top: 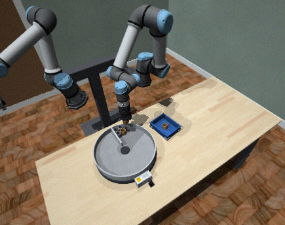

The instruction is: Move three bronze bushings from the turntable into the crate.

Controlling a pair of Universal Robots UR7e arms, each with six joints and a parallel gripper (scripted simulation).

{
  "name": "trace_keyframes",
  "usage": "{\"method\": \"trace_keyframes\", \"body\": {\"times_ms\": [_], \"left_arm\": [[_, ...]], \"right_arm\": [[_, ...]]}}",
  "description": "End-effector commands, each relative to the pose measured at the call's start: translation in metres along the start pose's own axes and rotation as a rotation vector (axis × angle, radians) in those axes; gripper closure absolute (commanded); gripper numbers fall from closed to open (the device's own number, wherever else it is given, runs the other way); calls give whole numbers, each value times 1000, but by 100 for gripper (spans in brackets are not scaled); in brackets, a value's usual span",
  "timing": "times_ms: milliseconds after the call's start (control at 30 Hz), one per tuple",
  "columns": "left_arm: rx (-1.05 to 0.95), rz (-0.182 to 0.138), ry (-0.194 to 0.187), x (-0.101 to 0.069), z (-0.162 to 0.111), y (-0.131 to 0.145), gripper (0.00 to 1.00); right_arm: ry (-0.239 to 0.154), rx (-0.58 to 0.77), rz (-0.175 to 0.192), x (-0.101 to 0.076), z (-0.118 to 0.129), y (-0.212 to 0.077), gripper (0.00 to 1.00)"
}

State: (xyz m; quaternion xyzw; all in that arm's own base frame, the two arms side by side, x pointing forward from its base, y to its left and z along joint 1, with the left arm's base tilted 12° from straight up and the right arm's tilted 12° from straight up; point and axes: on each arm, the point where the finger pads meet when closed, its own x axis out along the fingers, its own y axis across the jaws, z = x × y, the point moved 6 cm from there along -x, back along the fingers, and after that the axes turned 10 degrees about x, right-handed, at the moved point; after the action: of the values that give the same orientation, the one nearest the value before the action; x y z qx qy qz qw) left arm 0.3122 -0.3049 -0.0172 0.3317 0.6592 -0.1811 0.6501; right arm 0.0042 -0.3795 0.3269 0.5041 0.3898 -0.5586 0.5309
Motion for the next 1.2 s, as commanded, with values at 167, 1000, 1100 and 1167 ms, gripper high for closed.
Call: {"method": "trace_keyframes", "body": {"times_ms": [167, 1000, 1100, 1167], "left_arm": [[-2, 0, 0, 0, -14, 25, 100], [-2, 1, 2, 0, -93, 168, 100], [-2, 1, 2, 0, -102, 184, 100], [-2, 1, 2, 0, -108, 193, 100]], "right_arm": [[0, 1, 0, 0, -1, -1, 0], [0, 1, 0, 0, -1, -1, 0], [0, 1, 0, 0, -1, -1, 0], [0, 1, 0, 0, -1, -1, 0]]}}
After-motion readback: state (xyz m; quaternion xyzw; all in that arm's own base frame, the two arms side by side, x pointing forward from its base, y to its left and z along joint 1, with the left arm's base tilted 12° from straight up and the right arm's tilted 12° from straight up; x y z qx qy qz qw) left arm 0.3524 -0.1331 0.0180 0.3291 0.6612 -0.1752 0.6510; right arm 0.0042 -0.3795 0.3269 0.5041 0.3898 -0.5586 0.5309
